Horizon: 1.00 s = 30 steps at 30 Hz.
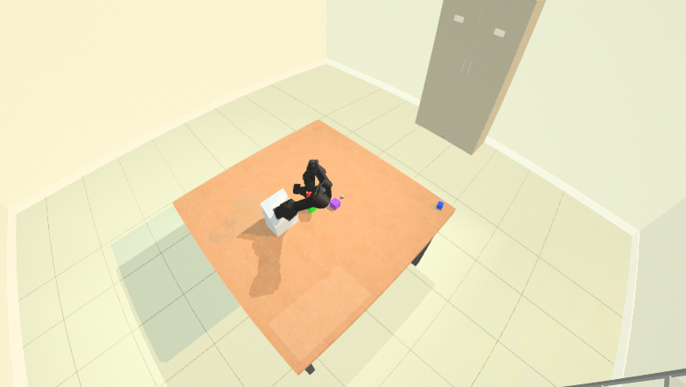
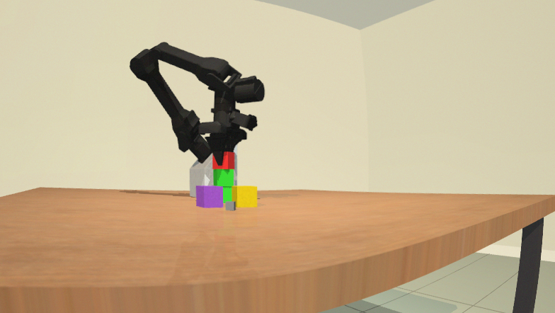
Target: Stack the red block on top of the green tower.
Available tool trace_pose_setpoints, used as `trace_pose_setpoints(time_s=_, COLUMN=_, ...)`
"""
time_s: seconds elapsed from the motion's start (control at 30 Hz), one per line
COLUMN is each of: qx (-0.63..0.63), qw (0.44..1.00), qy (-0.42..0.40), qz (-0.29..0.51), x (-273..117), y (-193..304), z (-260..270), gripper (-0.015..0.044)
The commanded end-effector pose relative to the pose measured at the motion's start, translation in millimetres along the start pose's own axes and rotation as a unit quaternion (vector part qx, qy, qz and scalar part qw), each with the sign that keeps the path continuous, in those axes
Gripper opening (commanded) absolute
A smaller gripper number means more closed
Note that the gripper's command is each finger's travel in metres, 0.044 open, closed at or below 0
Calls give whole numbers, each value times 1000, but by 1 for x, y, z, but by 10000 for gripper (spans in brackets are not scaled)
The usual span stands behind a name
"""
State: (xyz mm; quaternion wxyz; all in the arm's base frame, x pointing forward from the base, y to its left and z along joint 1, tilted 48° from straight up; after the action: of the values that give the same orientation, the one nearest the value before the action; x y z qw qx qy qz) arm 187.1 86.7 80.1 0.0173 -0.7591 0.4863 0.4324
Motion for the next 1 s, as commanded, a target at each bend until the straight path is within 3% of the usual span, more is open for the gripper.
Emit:
trace_pose_setpoints(time_s=0.0, qx=-3, qw=1000, qy=2, qz=0, x=0, y=0, z=0, gripper=0)
trace_pose_setpoints(time_s=0.07, qx=-3, qw=1000, qy=2, qz=0, x=-2, y=0, z=0, gripper=0)
trace_pose_setpoints(time_s=0.63, qx=0, qw=1000, qy=0, qz=0, x=0, y=0, z=0, gripper=440)
trace_pose_setpoints(time_s=0.97, qx=0, qw=1000, qy=0, qz=0, x=0, y=0, z=0, gripper=440)
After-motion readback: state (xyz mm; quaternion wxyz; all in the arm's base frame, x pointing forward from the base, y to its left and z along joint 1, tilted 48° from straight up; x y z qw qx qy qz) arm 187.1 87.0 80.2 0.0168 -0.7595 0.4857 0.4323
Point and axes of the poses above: the point midway between the two fingers, 35 mm back from their tips, its own x axis out along the fingers, its own z axis across the jaws, y = z × x, the point moved 9 cm from there along -x, back along the fingers, and after that the axes turned 10 degrees about x, right-handed, at the moved point
